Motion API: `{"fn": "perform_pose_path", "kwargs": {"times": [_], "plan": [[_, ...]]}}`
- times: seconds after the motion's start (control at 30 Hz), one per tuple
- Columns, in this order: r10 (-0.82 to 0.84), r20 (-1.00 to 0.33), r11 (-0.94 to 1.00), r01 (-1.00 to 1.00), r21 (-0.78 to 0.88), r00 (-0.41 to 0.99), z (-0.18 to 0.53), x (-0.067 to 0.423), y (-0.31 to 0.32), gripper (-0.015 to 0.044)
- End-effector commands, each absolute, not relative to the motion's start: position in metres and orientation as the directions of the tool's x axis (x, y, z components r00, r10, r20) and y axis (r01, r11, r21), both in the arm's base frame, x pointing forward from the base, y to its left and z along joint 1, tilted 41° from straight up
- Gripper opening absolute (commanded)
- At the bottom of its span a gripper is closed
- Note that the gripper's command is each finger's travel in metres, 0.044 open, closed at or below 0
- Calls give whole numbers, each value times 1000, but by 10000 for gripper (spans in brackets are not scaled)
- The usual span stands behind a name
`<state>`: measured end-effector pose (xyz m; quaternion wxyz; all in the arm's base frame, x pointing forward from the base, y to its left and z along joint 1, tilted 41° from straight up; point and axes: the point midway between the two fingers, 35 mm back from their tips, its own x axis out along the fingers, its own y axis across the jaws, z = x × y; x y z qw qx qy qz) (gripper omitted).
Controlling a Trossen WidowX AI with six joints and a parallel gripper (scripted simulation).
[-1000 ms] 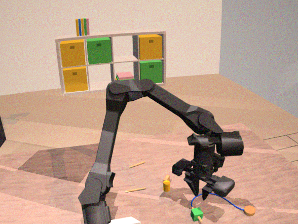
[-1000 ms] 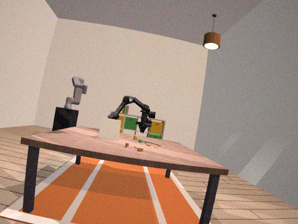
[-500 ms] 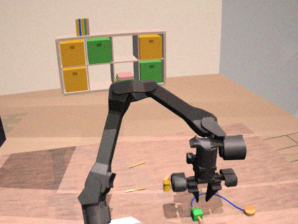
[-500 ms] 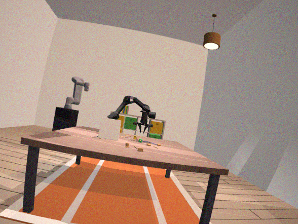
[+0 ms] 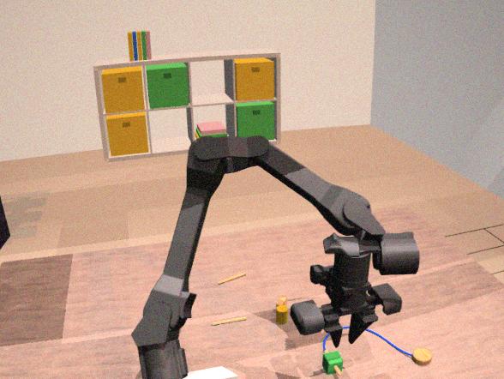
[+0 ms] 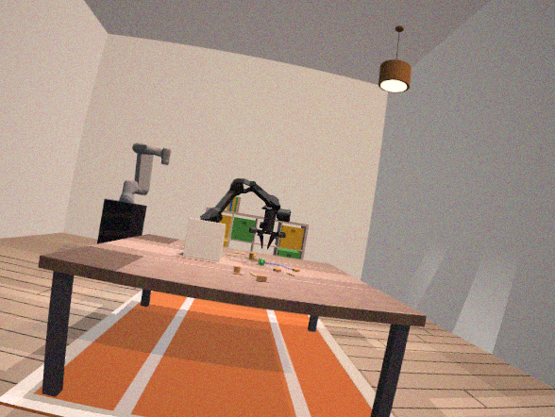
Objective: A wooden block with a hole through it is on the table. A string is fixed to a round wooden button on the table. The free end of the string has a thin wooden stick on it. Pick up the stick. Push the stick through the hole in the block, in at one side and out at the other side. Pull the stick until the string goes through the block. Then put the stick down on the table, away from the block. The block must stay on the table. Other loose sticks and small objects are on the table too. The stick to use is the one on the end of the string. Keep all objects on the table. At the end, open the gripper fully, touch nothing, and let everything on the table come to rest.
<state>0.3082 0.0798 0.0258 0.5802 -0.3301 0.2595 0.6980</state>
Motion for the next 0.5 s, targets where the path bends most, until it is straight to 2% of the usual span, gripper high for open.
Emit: {"fn": "perform_pose_path", "kwargs": {"times": [0.0,0.47], "plan": [[636,-763,-198,-980,-16,-116,20,307,84,125],[635,-764,-198,-980,-16,-116,2,306,99,125]]}}
